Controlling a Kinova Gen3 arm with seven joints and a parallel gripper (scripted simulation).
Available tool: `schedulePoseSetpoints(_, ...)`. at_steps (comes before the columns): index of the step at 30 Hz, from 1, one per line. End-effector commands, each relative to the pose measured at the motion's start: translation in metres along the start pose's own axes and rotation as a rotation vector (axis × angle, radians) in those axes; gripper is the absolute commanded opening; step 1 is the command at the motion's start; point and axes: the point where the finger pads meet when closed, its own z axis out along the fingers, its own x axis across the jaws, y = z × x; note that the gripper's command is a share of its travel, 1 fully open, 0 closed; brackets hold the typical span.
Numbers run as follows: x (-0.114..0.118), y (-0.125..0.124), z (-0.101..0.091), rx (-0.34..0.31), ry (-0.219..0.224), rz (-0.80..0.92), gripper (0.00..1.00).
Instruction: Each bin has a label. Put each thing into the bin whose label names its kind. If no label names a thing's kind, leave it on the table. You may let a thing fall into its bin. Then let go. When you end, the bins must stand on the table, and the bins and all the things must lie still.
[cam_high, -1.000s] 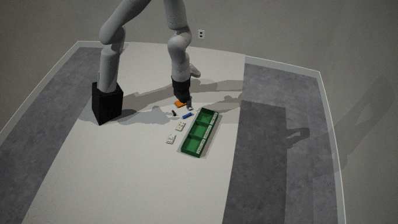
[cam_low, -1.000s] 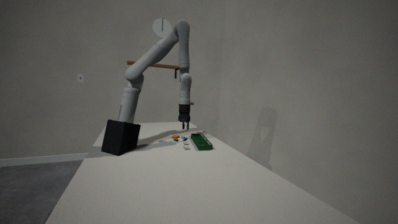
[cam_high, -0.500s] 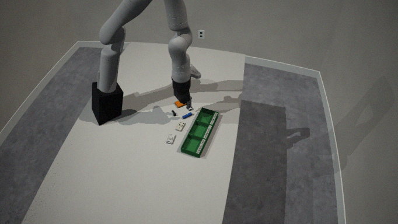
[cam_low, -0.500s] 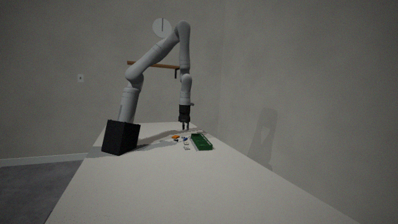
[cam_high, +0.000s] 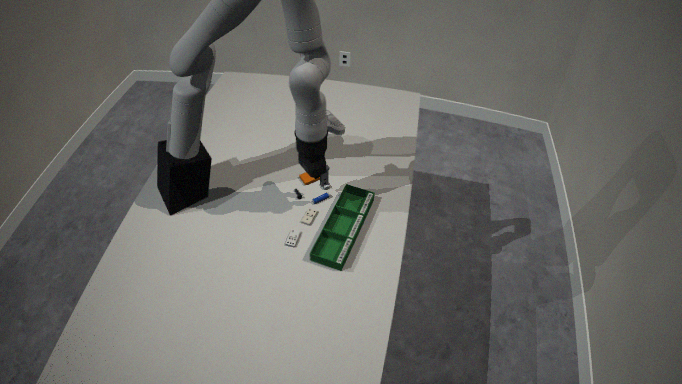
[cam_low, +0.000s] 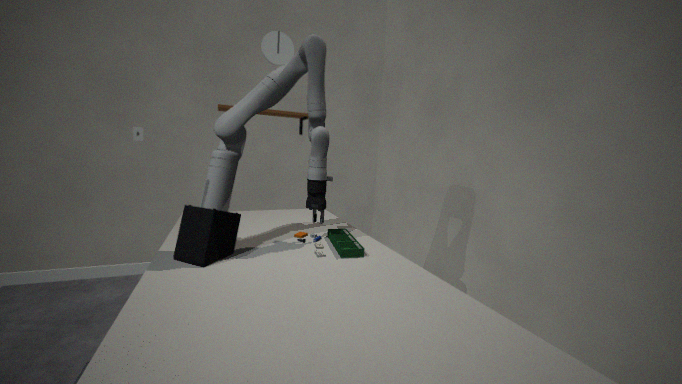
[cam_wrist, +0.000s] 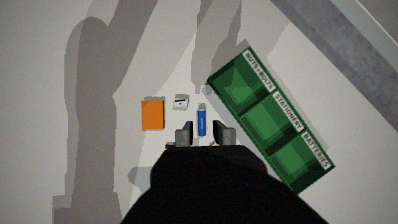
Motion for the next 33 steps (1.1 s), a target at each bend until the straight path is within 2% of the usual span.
schedulePoseSetpoints(1, 0.000, 0.000, 0.000, 0.001, 0.001, 0.000, 0.60)
schedulePoseSetpoints(13, 0.000, 0.000, 0.000, 0.001, 0.001, 0.000, 0.60)
schedulePoseSetpoints(16, 0.000, 0.000, 0.012, 0.001, 0.001, 0.000, 0.60)
schedulePoseSetpoints(18, 0.000, 0.000, 0.012, 0.001, 0.001, 0.000, 0.60)
schedulePoseSetpoints(30, -0.007, 0.001, 0.060, 0.001, 0.001, 0.000, 0.60)
schedulePoseSetpoints(33, -0.008, 0.001, 0.062, 0.001, 0.001, 0.000, 0.60)
